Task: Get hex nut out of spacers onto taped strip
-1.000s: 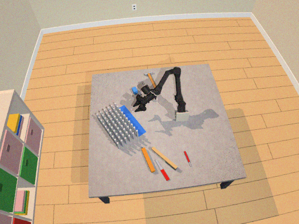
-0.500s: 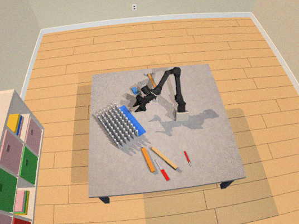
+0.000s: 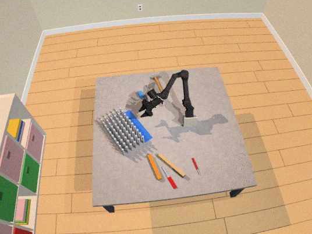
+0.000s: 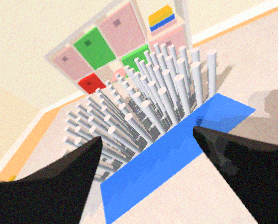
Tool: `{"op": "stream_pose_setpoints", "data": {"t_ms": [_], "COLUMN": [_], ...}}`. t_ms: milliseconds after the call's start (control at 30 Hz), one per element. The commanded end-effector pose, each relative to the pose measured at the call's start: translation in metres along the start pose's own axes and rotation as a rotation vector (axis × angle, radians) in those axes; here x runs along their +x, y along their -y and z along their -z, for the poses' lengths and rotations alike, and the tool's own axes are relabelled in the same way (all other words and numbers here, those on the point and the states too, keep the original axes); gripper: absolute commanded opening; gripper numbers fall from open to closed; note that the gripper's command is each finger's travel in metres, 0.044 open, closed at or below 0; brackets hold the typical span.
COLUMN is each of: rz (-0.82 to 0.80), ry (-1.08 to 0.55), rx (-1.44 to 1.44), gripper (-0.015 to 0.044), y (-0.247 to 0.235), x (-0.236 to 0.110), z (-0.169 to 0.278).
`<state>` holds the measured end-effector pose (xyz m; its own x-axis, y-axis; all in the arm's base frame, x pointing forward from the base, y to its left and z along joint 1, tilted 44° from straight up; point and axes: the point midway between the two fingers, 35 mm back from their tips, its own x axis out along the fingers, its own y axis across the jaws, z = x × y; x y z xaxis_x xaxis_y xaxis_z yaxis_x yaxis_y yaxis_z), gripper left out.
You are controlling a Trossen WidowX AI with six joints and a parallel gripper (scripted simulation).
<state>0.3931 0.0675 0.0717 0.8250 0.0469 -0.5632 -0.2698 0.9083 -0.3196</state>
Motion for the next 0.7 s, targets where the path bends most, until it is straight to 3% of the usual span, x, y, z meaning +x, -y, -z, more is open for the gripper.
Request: {"op": "stream_pose_setpoints", "data": {"t_ms": [0, 333, 433, 667], "rz": [0.051, 0.302, 0.313, 0.268], "ry": [-0.019, -0.383, -0.553, -0.800], "rx": [-0.133, -1.097, -1.371, -1.698], "gripper": [0.0440, 0.0440, 0.0440, 0.0440], "y": [0.011, 0.086, 0.106, 0.129], "x": [-0.007, -0.074, -0.100, -0.137], "z": [-0.002, -0.001, 0.001, 0.006]}}
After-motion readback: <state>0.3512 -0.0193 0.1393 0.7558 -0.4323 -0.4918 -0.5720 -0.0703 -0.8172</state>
